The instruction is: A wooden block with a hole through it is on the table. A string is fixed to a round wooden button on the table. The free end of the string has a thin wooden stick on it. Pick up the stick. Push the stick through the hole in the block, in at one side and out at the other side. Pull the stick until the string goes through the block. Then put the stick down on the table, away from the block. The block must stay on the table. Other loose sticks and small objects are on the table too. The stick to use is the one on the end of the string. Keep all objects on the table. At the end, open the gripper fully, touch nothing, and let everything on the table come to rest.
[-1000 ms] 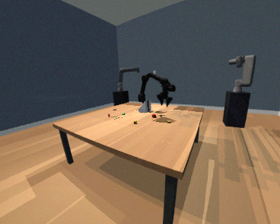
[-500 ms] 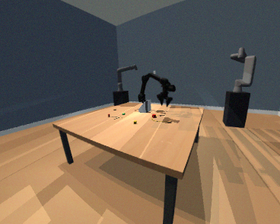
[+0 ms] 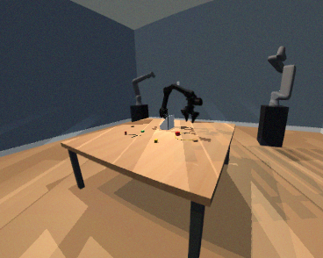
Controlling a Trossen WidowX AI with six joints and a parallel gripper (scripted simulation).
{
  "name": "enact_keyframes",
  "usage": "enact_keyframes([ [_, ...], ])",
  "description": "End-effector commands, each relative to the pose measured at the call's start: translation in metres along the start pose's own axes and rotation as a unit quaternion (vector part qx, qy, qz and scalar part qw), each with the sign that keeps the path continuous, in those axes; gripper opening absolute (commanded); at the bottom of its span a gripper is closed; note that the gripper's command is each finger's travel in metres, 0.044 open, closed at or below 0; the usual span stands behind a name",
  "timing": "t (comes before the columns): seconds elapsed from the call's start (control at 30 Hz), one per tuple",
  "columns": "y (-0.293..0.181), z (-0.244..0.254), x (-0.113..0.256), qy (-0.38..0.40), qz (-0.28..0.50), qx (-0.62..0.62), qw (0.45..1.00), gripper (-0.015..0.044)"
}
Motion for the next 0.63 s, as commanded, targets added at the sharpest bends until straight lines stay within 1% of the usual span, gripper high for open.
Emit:
enact_keyframes([
  [0.0,0.0000,0.0000,-0.0001,0.000,0.000,0.000,1.000,0.0440],
  [0.6,0.0000,0.0000,-0.0001,0.000,0.000,0.000,1.000,0.0440],
])
Point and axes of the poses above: the point midway between the two fingers, 35 mm back from their tips, its own x axis back along the fingers, its own z axis across the jaws, y = z × x, the point moved 10 cm from there along x, back along the fingers, and after that the axes turned 14 degrees about -x, right-handed, at the moved point
